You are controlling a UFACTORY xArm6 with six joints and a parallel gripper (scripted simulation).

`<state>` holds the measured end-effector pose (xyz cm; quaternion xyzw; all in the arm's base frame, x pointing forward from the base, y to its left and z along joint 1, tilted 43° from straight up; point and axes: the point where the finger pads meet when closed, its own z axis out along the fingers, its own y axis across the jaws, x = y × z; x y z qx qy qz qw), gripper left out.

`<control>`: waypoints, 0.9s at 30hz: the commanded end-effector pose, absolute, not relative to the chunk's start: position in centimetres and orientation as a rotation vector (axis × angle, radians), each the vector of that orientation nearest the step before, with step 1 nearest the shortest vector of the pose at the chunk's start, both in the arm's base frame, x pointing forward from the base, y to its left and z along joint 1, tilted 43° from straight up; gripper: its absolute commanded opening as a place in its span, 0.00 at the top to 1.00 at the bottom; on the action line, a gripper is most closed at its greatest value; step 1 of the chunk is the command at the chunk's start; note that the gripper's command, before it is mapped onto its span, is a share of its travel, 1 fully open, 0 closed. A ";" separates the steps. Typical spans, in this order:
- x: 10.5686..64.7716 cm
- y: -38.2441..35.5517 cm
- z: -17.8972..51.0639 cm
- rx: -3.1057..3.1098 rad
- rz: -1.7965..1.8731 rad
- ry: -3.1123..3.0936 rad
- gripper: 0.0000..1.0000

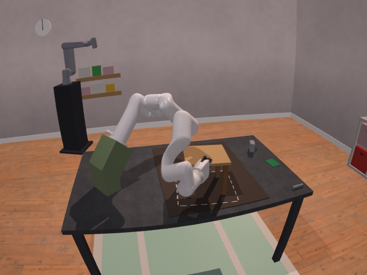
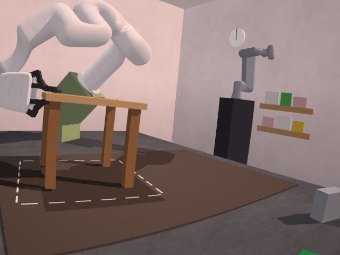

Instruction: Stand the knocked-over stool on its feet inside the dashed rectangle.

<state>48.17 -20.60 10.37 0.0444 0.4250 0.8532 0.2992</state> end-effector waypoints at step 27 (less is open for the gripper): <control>48.5 -21.0 9.8 0.113 2.290 1.102 0.79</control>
